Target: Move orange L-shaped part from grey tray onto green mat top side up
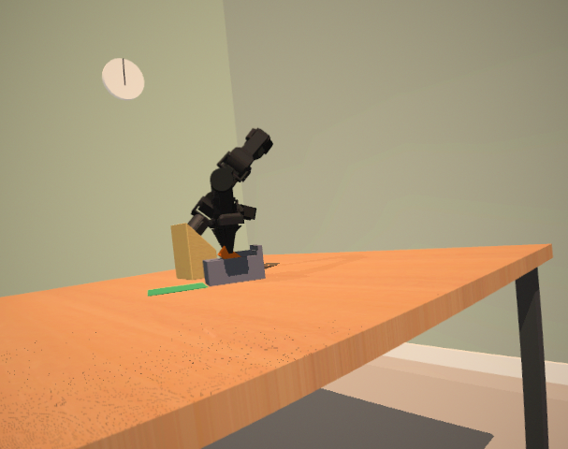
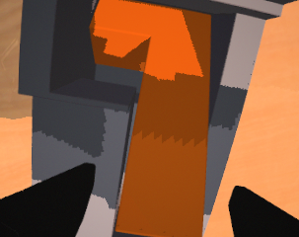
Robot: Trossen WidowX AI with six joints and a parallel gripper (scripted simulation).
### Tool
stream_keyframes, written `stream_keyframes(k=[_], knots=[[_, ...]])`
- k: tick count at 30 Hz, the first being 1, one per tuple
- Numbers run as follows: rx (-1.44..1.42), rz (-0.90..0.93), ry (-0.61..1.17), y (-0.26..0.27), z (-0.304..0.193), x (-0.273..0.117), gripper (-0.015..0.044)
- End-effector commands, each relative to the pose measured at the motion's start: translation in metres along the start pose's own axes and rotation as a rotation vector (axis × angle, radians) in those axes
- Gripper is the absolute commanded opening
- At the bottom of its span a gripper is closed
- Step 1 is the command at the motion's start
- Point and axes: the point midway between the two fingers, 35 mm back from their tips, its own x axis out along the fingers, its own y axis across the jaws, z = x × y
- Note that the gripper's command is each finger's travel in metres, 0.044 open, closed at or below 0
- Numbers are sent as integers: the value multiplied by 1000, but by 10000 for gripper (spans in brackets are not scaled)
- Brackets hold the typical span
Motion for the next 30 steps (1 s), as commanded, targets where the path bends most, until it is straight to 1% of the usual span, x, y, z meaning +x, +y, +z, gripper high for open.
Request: stream_keyframes(k=[1, 6, 12, 21, 23, 24, 30], knots=[[5, 2, -6, 1, 1, 8, 280], [5, 3, -7, 2, 1, 12, 280], [0, 3, -1, 1, 0, 8, 122], [0, 3, -1, 1, 0, 8, 62], [0, 3, -1, 1, 0, 8, 10], [0, 3, -1, 1, 0, 8, 0], [0, 3, -1, 1, 0, 8, 0]])
